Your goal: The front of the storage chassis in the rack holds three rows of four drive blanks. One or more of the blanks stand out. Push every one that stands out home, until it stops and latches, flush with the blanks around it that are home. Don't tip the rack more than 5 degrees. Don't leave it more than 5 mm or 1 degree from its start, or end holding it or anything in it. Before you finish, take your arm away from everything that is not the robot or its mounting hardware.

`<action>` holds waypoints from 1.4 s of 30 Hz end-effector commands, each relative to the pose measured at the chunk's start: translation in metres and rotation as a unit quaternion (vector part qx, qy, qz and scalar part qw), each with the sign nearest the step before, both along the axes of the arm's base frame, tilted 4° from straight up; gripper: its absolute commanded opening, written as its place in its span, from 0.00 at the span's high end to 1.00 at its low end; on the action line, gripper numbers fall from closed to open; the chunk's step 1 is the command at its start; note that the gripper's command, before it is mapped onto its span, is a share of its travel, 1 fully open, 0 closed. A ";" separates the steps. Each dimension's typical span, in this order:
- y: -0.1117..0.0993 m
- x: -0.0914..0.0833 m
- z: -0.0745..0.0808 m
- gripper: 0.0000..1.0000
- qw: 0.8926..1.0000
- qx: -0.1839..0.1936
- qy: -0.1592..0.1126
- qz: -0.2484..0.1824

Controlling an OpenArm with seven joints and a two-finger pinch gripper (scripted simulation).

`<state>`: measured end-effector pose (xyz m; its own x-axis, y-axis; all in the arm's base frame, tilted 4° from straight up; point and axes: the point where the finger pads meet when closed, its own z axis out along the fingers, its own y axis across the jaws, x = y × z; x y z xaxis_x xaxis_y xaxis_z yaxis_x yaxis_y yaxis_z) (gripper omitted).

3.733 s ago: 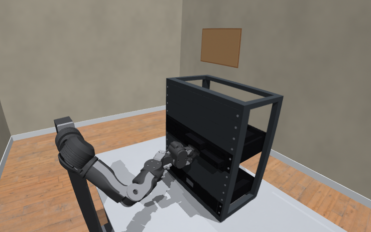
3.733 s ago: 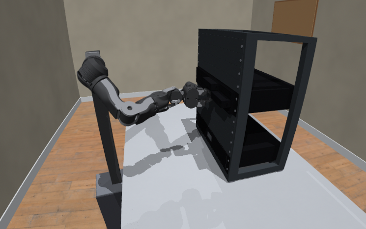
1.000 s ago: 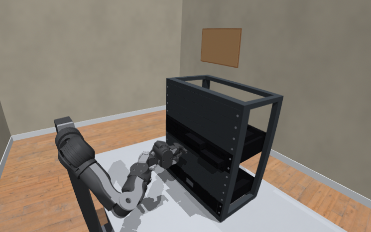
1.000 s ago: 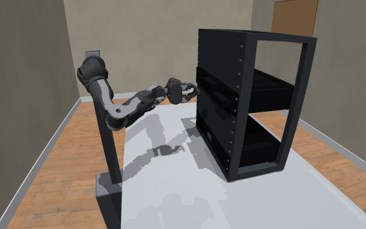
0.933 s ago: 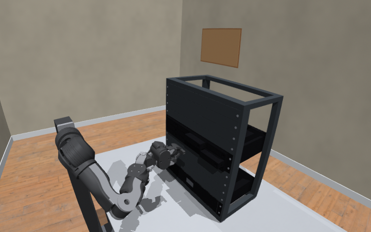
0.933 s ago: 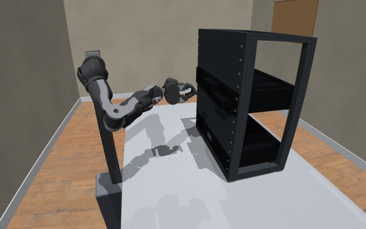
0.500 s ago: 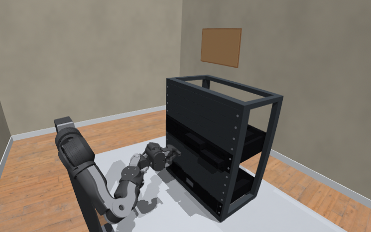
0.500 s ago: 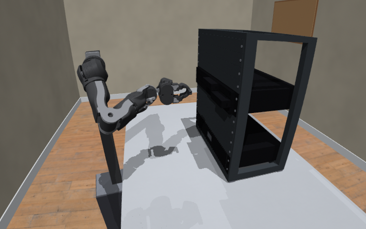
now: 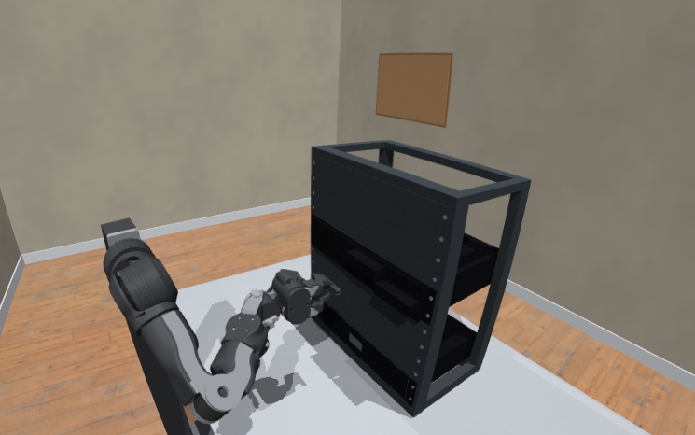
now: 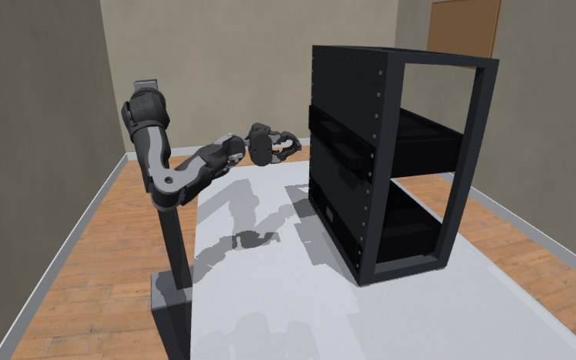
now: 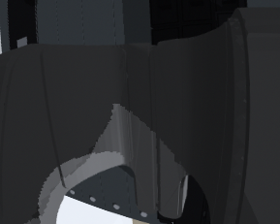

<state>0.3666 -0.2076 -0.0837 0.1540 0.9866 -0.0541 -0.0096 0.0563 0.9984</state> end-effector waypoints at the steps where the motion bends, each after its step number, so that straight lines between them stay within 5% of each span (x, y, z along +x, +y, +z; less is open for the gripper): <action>1: 0.000 0.003 0.003 1.00 1.000 -0.001 -0.004 0.002; 11: -0.007 0.049 0.004 1.00 1.000 0.000 -0.004 0.002; 17: -0.008 0.061 0.004 1.00 1.000 0.000 -0.004 0.002; 42: -0.005 0.063 0.005 1.00 1.000 0.000 -0.005 0.004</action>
